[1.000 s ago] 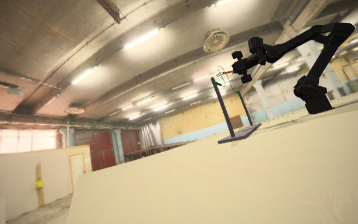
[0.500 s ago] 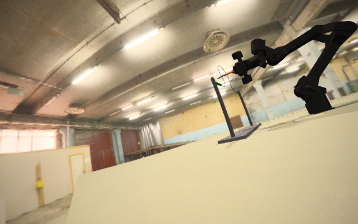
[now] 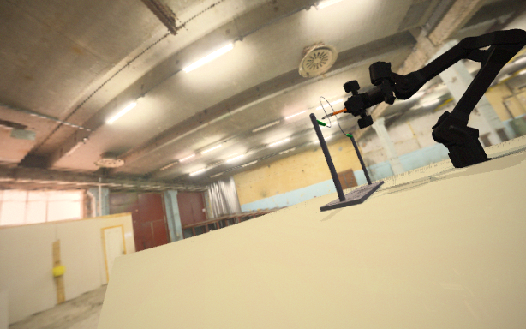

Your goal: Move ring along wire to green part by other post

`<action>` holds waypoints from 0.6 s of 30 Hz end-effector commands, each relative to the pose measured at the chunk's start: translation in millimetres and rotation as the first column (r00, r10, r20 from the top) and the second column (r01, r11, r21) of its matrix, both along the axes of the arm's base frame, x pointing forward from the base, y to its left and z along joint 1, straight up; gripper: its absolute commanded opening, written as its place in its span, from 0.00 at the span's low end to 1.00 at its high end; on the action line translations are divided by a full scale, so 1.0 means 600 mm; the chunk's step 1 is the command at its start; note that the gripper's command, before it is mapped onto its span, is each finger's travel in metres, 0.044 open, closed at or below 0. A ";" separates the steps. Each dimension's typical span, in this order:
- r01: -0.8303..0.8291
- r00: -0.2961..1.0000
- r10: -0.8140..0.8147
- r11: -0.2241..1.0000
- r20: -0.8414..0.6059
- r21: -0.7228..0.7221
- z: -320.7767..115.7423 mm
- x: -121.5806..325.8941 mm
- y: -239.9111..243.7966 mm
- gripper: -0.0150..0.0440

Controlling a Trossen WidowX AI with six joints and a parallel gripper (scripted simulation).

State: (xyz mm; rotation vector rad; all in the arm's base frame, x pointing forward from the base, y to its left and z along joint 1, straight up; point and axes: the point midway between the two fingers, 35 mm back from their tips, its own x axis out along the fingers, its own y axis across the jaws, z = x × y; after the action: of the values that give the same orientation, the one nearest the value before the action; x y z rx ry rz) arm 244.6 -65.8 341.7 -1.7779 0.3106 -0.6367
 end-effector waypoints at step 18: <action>-0.006 1.000 0.000 0.909 0.015 0.416 -0.113 0.000 -0.005 0.00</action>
State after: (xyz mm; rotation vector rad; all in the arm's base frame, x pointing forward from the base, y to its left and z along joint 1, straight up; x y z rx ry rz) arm 245.1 -70.2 285.1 -1.4240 0.3875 -0.5500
